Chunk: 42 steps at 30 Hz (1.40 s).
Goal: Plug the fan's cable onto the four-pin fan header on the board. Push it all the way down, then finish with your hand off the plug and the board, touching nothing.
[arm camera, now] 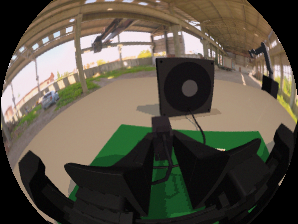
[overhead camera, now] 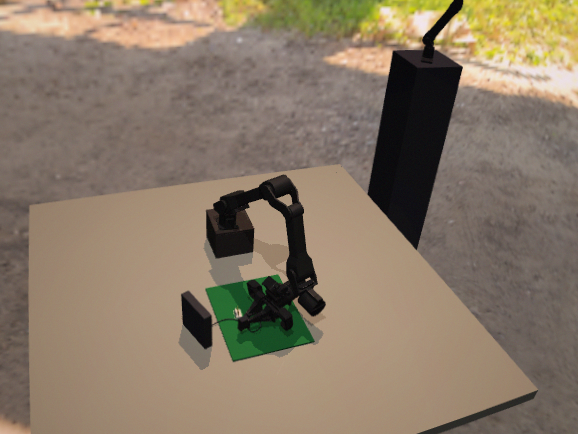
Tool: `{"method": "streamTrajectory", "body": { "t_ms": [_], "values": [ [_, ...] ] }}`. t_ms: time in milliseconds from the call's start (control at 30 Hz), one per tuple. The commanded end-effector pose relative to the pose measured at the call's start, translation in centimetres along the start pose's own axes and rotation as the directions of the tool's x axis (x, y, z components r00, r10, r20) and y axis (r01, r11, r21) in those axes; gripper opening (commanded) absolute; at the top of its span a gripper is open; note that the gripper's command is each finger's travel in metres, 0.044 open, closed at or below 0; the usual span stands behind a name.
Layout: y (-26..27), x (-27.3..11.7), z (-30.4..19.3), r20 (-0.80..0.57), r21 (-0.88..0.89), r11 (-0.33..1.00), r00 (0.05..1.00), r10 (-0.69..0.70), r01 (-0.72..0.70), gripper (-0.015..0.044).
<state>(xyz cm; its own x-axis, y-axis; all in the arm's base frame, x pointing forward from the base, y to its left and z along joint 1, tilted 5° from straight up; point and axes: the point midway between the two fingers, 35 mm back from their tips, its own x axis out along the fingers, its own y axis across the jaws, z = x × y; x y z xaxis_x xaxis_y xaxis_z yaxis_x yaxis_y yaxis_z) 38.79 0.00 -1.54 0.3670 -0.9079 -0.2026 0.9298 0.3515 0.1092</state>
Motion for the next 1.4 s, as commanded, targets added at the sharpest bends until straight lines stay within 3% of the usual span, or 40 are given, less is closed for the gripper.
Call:
{"method": "streamTrajectory", "body": {
  "t_ms": [0,1367],
  "values": [
    [-0.1,0.1,-0.4,0.000,-0.001,1.000,1.000,-0.001,0.001,0.0000],
    [0.0,0.2,-1.2,0.000,0.000,1.000,1.000,0.000,0.000,0.0000]
  ]
}}
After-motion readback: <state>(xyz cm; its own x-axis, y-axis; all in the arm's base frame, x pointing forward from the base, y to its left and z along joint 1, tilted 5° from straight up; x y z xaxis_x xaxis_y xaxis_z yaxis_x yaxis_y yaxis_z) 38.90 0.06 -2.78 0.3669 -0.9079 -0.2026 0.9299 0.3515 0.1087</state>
